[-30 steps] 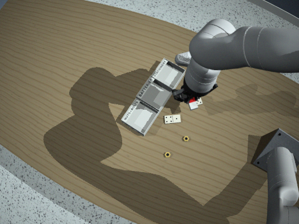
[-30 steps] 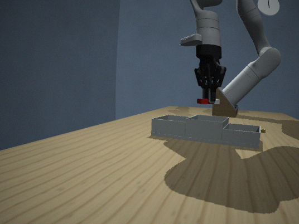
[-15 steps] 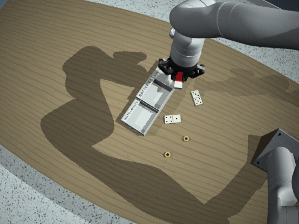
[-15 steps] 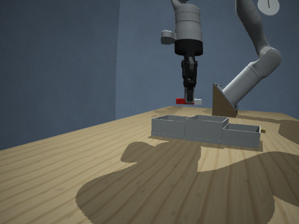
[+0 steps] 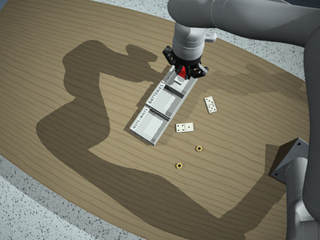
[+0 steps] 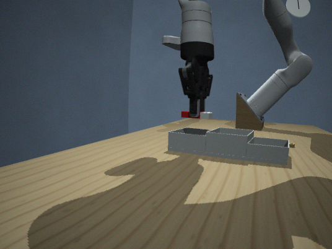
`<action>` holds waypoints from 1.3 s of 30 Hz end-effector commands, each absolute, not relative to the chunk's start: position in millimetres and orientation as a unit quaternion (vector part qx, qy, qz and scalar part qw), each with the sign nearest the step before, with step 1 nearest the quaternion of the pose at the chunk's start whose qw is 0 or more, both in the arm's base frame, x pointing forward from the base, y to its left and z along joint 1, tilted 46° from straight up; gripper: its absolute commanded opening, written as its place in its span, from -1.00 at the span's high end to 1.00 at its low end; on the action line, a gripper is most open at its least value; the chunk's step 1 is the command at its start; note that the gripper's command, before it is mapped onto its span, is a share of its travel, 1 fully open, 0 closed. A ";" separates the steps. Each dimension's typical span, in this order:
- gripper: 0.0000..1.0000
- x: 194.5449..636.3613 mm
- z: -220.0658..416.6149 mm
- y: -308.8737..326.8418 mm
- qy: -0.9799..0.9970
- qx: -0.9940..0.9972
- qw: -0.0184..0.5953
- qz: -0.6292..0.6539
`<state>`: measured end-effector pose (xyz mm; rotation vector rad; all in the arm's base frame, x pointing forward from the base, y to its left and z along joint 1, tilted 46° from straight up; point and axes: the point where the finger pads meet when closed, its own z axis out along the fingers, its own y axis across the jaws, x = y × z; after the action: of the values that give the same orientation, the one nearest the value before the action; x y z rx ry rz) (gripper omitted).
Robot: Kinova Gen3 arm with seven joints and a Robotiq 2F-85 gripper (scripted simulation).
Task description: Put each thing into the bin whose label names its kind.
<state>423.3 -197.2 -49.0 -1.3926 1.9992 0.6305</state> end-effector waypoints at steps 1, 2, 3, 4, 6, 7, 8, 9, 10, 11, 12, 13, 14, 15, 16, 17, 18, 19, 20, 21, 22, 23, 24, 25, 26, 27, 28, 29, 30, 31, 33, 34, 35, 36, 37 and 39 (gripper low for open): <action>0.63 424.4 -48.3 -197.0 0.755 -0.528 0.307 0.238; 0.63 424.4 -48.3 -197.0 0.755 -0.528 0.307 0.238; 0.63 424.3 -48.3 -197.1 0.755 -0.528 0.307 0.238; 0.63 424.3 -48.4 -197.1 0.755 -0.528 0.307 0.238; 0.63 424.1 -48.5 -197.2 0.755 -0.528 0.307 0.238; 0.63 424.1 -48.6 -197.2 0.755 -0.528 0.307 0.238; 0.63 424.0 -48.6 -197.2 0.755 -0.528 0.307 0.238; 0.63 424.0 -48.7 -197.3 0.755 -0.528 0.307 0.238; 0.63 423.9 -48.7 -197.3 0.755 -0.528 0.307 0.238; 0.63 423.9 -48.7 -197.3 0.755 -0.528 0.307 0.238; 0.63 424.3 -50.1 -196.0 0.755 -0.528 0.307 0.238; 0.63 424.7 -51.5 -194.7 0.755 -0.528 0.307 0.238; 0.63 424.7 -51.5 -194.7 0.755 -0.528 0.307 0.238; 0.63 424.7 -51.5 -194.7 0.755 -0.528 0.307 0.238; 0.63 425.1 -52.9 -193.3 0.755 -0.528 0.307 0.238; 0.63 425.6 -54.3 -191.9 0.755 -0.528 0.307 0.238; 0.63 426.0 -55.7 -190.5 0.755 -0.528 0.307 0.238; 0.63 426.4 -57.1 -189.1 0.755 -0.528 0.307 0.238; 0.63 426.8 -58.5 -187.8 0.755 -0.528 0.307 0.238; 0.63 427.3 -59.9 -186.4 0.755 -0.528 0.307 0.238; 0.63 427.7 -61.3 -185.0 0.755 -0.528 0.307 0.238; 0.63 428.1 -62.7 -183.7 0.755 -0.528 0.307 0.238; 0.63 428.5 -64.1 -182.3 0.755 -0.528 0.307 0.238; 0.63 429.0 -65.5 -180.9 0.755 -0.528 0.307 0.238; 0.63 429.4 -66.9 -179.6 0.755 -0.528 0.307 0.238; 0.63 429.8 -68.3 -178.2 0.755 -0.528 0.307 0.238; 0.63 430.2 -69.7 -176.8 0.755 -0.528 0.307 0.238; 0.63 430.7 -71.1 -175.5 0.755 -0.528 0.307 0.238; 0.63 431.1 -72.5 -174.1 0.755 -0.528 0.307 0.238; 0.63 431.1 -72.5 -174.1 0.755 -0.528 0.307 0.238; 0.63 431.5 -73.8 -172.8 0.755 -0.528 0.307 0.238; 0.63 431.9 -75.2 -171.4 0.755 -0.528 0.307 0.238; 0.63 432.4 -76.7 -170.0 0.755 -0.528 0.307 0.238; 0.63 432.8 -78.1 -168.6 0.755 -0.528 0.307 0.238; 0.63 433.2 -79.5 -167.3 0.755 -0.528 0.307 0.238; 0.63 434.1 -82.3 -164.5 0.755 -0.528 0.307 0.238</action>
<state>433.7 -169.0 -79.5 -1.3950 2.0017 0.6219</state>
